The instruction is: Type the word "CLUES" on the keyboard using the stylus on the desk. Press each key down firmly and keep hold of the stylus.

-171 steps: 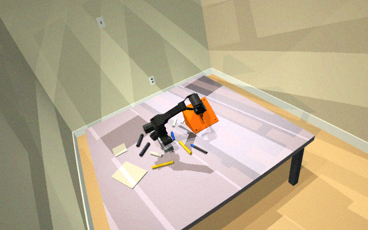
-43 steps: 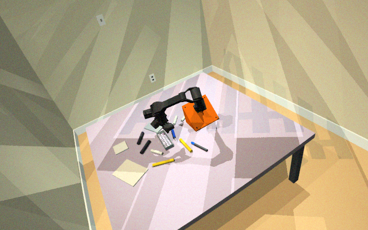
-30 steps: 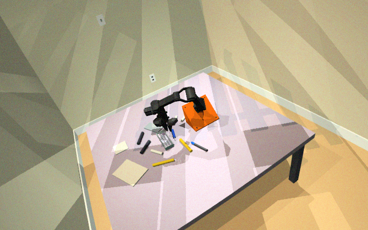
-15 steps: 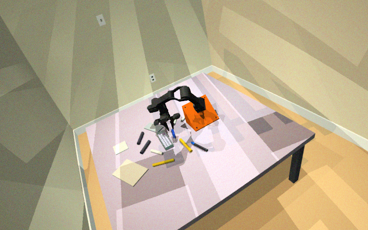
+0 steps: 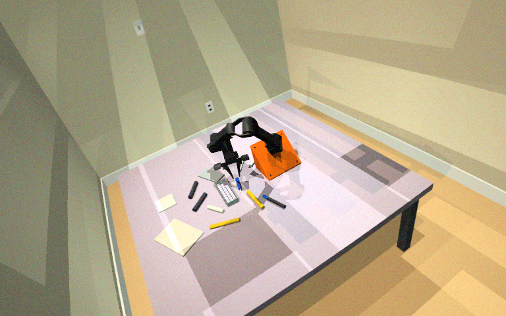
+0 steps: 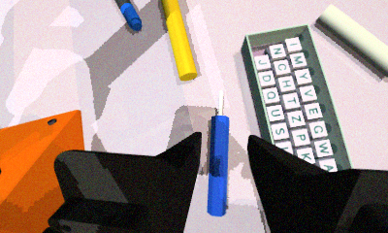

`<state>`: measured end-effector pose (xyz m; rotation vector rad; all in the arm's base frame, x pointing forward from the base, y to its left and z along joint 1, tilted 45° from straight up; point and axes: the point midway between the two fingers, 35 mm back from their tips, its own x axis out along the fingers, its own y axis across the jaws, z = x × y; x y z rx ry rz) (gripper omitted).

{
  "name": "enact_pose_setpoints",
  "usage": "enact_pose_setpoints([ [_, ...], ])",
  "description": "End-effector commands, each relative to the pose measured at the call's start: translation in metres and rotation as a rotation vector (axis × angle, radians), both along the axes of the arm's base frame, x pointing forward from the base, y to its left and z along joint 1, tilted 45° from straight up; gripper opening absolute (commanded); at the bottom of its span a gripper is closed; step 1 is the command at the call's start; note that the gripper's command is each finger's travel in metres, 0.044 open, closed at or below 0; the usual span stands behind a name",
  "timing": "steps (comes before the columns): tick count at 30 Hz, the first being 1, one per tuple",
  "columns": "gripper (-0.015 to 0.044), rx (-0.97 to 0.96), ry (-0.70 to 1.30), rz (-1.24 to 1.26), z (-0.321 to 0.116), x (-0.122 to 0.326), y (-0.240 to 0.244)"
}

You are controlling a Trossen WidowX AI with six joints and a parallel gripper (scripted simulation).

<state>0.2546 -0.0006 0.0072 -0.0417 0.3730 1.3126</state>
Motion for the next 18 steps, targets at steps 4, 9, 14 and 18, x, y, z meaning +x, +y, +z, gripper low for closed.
enact_pose_setpoints([
  [4,0.0150,0.009,-0.010,-0.006,-0.0039,-0.0004,0.0026],
  [9,0.0150,0.009,-0.010,-0.006,-0.0063,-0.0002,0.0050],
  [14,0.0150,0.009,-0.010,-0.006,-0.0090,0.0001,0.0077],
  [18,0.0150,0.009,-0.010,-0.006,-0.0113,0.0003,0.0097],
])
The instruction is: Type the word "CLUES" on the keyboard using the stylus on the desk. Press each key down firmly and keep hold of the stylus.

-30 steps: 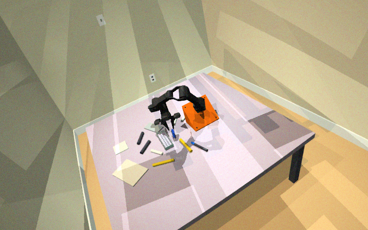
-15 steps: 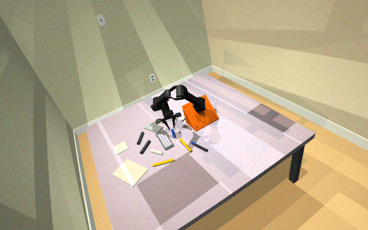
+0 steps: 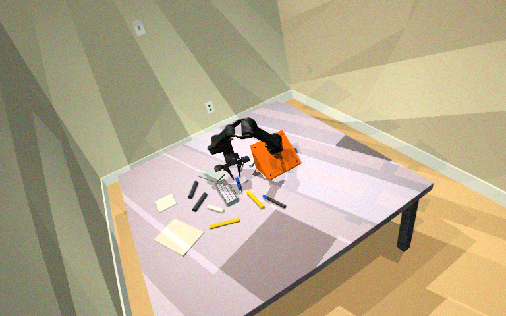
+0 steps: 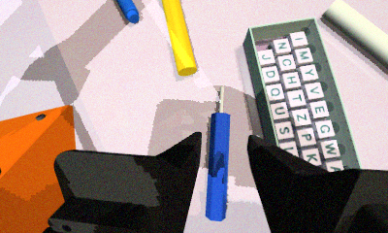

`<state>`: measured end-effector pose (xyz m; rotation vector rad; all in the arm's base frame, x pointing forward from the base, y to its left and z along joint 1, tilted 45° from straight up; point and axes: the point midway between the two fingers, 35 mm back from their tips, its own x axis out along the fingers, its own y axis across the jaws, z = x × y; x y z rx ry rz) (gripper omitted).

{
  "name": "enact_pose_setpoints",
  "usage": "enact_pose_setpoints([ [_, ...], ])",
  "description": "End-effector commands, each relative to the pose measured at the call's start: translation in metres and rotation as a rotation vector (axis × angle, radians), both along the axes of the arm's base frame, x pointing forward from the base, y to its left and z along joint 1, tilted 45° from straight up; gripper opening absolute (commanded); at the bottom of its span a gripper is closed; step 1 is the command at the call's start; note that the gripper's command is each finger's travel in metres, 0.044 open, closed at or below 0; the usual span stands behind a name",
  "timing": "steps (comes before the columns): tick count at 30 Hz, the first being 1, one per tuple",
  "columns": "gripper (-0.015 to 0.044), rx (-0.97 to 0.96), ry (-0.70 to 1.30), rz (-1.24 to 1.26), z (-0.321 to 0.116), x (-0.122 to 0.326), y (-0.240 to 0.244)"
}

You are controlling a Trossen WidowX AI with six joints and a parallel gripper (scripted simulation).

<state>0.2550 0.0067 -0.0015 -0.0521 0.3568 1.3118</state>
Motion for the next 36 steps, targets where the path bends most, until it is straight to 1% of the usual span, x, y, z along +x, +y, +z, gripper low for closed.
enact_pose_setpoints([
  [1,0.0150,0.008,0.008,-0.006,-0.003,0.000,0.003],
  [36,0.0150,0.009,0.008,-0.006,-0.022,0.002,0.021],
])
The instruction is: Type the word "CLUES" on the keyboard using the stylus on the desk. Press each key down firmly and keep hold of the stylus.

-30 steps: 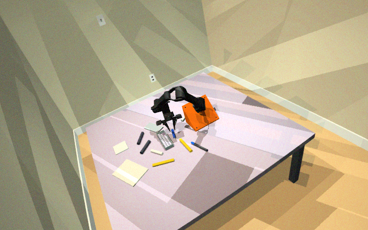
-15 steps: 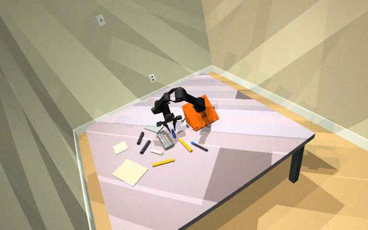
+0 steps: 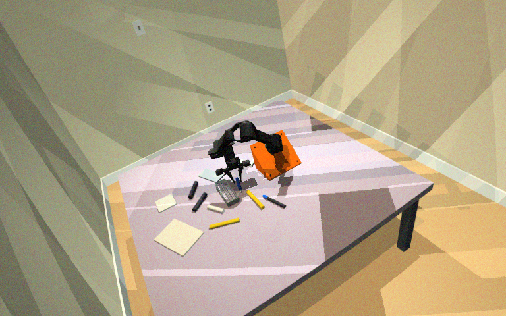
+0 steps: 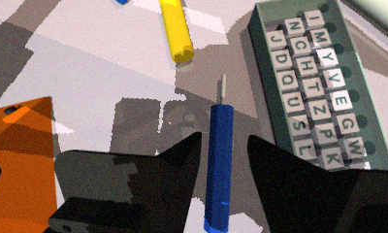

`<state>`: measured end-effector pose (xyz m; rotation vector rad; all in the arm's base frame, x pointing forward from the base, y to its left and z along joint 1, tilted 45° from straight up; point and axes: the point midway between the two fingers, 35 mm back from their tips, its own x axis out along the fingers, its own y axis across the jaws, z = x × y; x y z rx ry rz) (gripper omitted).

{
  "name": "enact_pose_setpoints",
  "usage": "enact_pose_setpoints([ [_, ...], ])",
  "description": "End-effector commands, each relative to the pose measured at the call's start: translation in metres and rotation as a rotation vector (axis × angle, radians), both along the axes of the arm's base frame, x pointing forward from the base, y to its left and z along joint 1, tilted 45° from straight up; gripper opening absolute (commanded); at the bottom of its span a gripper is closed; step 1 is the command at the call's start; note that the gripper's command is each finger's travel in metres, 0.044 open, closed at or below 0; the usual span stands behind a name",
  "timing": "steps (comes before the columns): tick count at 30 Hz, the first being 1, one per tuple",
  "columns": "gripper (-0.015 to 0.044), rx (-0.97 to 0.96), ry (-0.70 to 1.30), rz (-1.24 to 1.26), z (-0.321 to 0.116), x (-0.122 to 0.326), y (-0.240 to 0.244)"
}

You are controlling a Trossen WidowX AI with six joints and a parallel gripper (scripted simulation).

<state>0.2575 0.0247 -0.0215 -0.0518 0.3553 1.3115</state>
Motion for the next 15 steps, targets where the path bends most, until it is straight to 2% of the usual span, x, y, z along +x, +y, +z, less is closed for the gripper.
enact_pose_setpoints([
  [1,0.0150,0.008,0.009,-0.005,-0.0028,-0.0005,0.0031],
  [15,0.0150,0.009,0.009,-0.005,-0.0104,0.0001,0.0106],
])
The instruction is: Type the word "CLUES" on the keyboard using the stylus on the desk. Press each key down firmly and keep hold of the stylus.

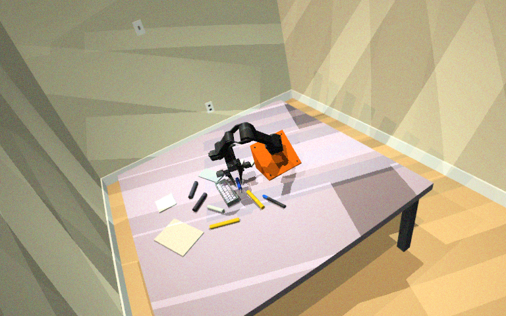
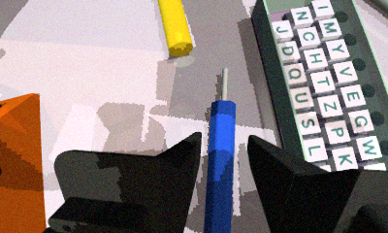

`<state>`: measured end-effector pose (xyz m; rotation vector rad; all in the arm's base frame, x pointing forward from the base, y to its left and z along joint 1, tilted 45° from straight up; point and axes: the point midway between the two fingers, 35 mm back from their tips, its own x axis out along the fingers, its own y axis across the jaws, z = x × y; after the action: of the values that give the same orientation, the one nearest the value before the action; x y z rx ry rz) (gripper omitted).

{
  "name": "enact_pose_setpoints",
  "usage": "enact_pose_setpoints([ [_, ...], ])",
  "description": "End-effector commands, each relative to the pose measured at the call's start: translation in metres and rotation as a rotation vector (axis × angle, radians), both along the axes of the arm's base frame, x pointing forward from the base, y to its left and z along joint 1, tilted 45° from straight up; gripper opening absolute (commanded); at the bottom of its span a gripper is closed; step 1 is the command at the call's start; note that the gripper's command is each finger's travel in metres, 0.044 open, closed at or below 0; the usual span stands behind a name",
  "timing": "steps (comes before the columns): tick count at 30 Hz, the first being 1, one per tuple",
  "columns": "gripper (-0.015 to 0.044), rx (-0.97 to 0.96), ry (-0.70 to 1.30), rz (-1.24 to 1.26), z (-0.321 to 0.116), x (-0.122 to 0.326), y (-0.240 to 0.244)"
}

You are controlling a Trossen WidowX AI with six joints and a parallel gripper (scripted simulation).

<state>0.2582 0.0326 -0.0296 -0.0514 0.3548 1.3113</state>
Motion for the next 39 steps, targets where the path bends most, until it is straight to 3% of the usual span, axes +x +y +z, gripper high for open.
enact_pose_setpoints([
  [1,0.0150,0.009,0.009,-0.005,-0.003,-0.001,0.003],
  [13,0.0150,0.009,0.009,-0.005,-0.008,0.000,0.008],
  [18,0.0019,0.001,0.001,0.000,-0.006,0.000,0.007],
  [21,0.0000,0.001,0.001,0.000,-0.006,0.000,0.007],
  [39,0.0000,-0.003,0.004,-0.002,0.020,-0.002,-0.021],
])
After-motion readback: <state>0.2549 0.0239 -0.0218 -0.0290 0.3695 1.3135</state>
